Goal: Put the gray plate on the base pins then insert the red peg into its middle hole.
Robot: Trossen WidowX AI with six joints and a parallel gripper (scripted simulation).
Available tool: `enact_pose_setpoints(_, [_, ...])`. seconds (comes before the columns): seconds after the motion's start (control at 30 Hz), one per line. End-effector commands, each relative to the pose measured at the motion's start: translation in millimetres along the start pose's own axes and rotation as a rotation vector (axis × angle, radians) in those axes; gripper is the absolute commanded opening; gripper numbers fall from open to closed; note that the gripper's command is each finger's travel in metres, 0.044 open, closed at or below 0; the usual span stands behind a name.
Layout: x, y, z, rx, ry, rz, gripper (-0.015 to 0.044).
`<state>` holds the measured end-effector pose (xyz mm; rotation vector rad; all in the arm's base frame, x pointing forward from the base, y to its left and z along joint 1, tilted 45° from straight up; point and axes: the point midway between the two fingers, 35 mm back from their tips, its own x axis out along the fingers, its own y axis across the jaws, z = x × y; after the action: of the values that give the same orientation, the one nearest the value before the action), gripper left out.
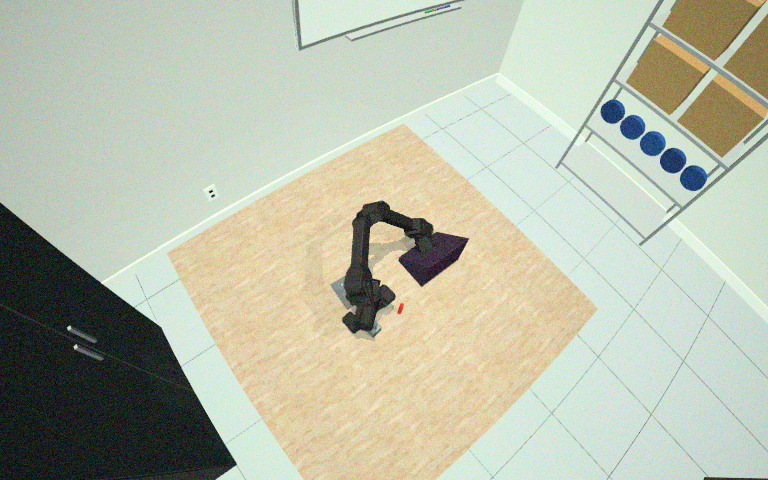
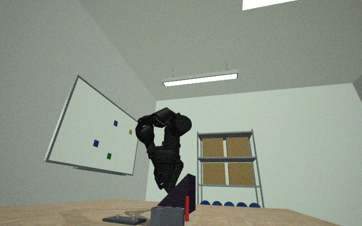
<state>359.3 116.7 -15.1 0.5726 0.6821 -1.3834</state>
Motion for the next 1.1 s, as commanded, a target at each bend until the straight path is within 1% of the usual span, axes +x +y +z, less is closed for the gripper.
enact_pose_setpoints(0.0, [23.8,-5.9,1.9,-0.007,-0.012,-0.019,0.0440])
enact_pose_setpoints(0.1, [25.0,-5.9,1.9,-0.007,-0.012,-0.019,0.0440])
enact_pose_setpoints(0.2, [37.7,-6.0,2.2,-0.007,-0.013,-0.019,0.0440])
enact_pose_setpoints(0.4, [41.3,-5.9,2.2,-0.007,-0.013,-0.019,0.0440])
enact_pose_setpoints(1.07, [74.1,-5.1,2.3,-0.007,-0.013,-0.019,0.0440])
